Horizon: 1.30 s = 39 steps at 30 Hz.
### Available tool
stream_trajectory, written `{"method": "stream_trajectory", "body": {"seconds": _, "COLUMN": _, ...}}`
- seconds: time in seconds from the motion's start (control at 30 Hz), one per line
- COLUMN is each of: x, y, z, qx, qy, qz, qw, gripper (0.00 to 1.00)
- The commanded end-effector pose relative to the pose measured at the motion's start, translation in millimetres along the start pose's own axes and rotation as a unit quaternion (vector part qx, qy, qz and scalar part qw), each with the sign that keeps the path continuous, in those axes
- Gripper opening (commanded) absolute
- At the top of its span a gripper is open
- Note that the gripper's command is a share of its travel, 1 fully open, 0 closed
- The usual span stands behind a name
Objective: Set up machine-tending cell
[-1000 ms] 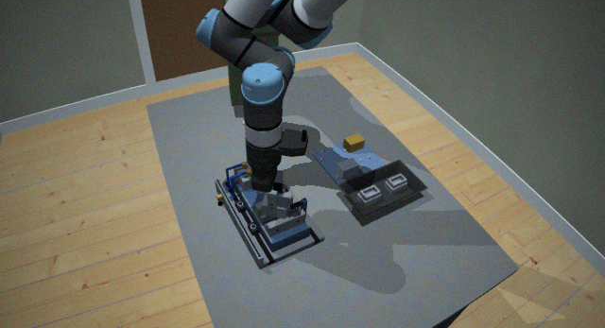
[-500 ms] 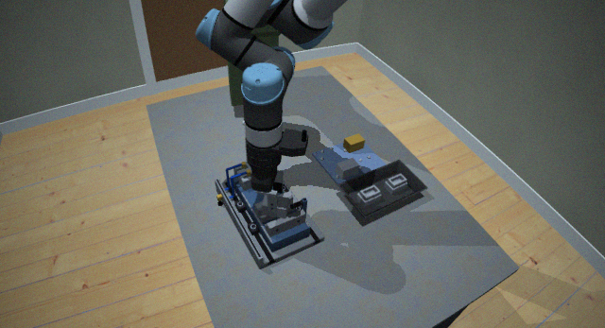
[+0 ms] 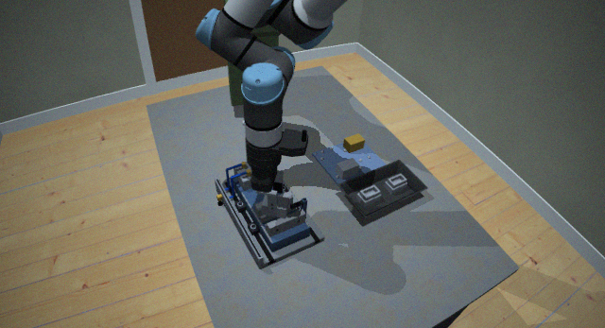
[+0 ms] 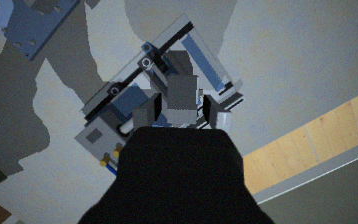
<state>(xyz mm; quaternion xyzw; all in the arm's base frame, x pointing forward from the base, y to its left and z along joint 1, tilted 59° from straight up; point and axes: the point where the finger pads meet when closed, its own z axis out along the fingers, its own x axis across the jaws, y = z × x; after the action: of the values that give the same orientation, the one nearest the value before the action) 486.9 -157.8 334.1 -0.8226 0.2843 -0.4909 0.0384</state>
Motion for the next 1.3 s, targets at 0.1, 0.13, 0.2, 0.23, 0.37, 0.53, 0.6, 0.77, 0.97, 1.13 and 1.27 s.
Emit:
{"method": "stream_trajectory", "body": {"seconds": 0.1, "x": 0.3, "y": -0.2, "z": -0.2, "qx": 0.0, "qy": 0.0, "qz": 0.0, "qw": 1.0, "gripper": 1.0}}
{"method": "stream_trajectory", "body": {"seconds": 0.13, "x": 0.3, "y": -0.2, "z": -0.1, "qx": 0.0, "qy": 0.0, "qz": 0.0, "qw": 1.0, "gripper": 1.0}}
{"method": "stream_trajectory", "body": {"seconds": 0.2, "x": 0.3, "y": -0.2, "z": 0.1, "qx": 0.0, "qy": 0.0, "qz": 0.0, "qw": 1.0, "gripper": 1.0}}
{"method": "stream_trajectory", "body": {"seconds": 0.23, "x": 0.3, "y": -0.2, "z": 0.2, "qx": 0.0, "qy": 0.0, "qz": 0.0, "qw": 1.0, "gripper": 1.0}}
{"method": "stream_trajectory", "body": {"seconds": 0.37, "x": 0.3, "y": -0.2, "z": 0.9, "qx": 0.0, "qy": 0.0, "qz": 0.0, "qw": 1.0, "gripper": 1.0}}
{"method": "stream_trajectory", "body": {"seconds": 0.53, "x": 0.3, "y": -0.2, "z": 2.2, "qx": 0.0, "qy": 0.0, "qz": 0.0, "qw": 1.0, "gripper": 1.0}}
{"method": "stream_trajectory", "body": {"seconds": 0.6, "x": 0.3, "y": -0.2, "z": 2.2, "qx": 0.0, "qy": 0.0, "qz": 0.0, "qw": 1.0, "gripper": 1.0}}
{"method": "stream_trajectory", "body": {"seconds": 0.77, "x": 0.3, "y": -0.2, "z": 4.0, "qx": 0.0, "qy": 0.0, "qz": 0.0, "qw": 1.0, "gripper": 1.0}}
{"method": "stream_trajectory", "body": {"seconds": 0.97, "x": 0.3, "y": -0.2, "z": 6.5, "qx": 0.0, "qy": 0.0, "qz": 0.0, "qw": 1.0, "gripper": 1.0}}
{"method": "stream_trajectory", "body": {"seconds": 1.13, "x": 0.3, "y": -0.2, "z": 8.2, "qx": 0.0, "qy": 0.0, "qz": 0.0, "qw": 1.0, "gripper": 1.0}}
{"method": "stream_trajectory", "body": {"seconds": 1.27, "x": 0.3, "y": -0.2, "z": 9.4, "qx": 0.0, "qy": 0.0, "qz": 0.0, "qw": 1.0, "gripper": 1.0}}
